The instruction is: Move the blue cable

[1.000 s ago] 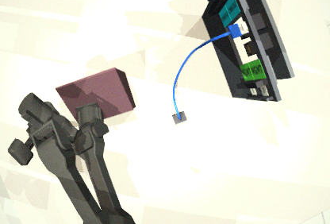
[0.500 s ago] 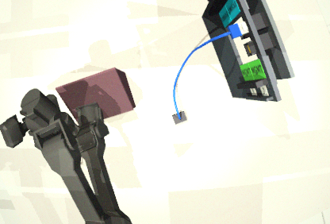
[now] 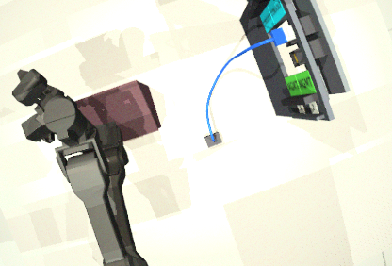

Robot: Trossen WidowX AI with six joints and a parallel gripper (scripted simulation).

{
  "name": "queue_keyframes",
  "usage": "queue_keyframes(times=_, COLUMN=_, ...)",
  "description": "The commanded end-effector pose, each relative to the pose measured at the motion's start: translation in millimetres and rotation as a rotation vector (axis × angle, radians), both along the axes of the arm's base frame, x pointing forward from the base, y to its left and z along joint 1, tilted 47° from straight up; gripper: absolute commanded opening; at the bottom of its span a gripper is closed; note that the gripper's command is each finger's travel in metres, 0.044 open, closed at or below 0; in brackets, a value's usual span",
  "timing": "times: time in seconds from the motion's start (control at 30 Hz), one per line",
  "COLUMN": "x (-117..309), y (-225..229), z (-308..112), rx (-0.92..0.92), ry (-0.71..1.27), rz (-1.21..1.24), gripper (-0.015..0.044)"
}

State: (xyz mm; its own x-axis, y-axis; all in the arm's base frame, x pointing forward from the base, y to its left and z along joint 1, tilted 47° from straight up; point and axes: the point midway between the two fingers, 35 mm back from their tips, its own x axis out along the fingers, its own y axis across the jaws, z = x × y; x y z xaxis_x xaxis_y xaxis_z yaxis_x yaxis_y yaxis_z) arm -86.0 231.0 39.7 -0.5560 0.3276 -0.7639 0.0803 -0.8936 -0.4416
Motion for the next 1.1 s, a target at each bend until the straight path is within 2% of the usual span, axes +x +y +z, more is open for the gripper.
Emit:
queue_keyframes(times=0.0, x=67.7, y=48.1, z=-0.7, rx=-0.052, ry=0.009, rz=-0.647, gripper=0.0239)
queue_keyframes(times=0.27, x=145.1, y=74.9, z=10.8, rx=-0.002, ry=0.177, rz=-1.325, gripper=0.0239)
queue_keyframes(times=0.53, x=224.0, y=76.5, z=34.7, rx=0.176, ry=0.527, rz=-1.945, gripper=0.0239)
queue_keyframes(times=0.83, x=302.7, y=46.6, z=69.9, rx=0.559, ry=1.172, rz=-2.435, gripper=0.0239)
queue_keyframes(times=1.07, x=346.5, y=6.4, z=96.5, rx=0.969, ry=1.81, rz=-2.509, gripper=0.0239)
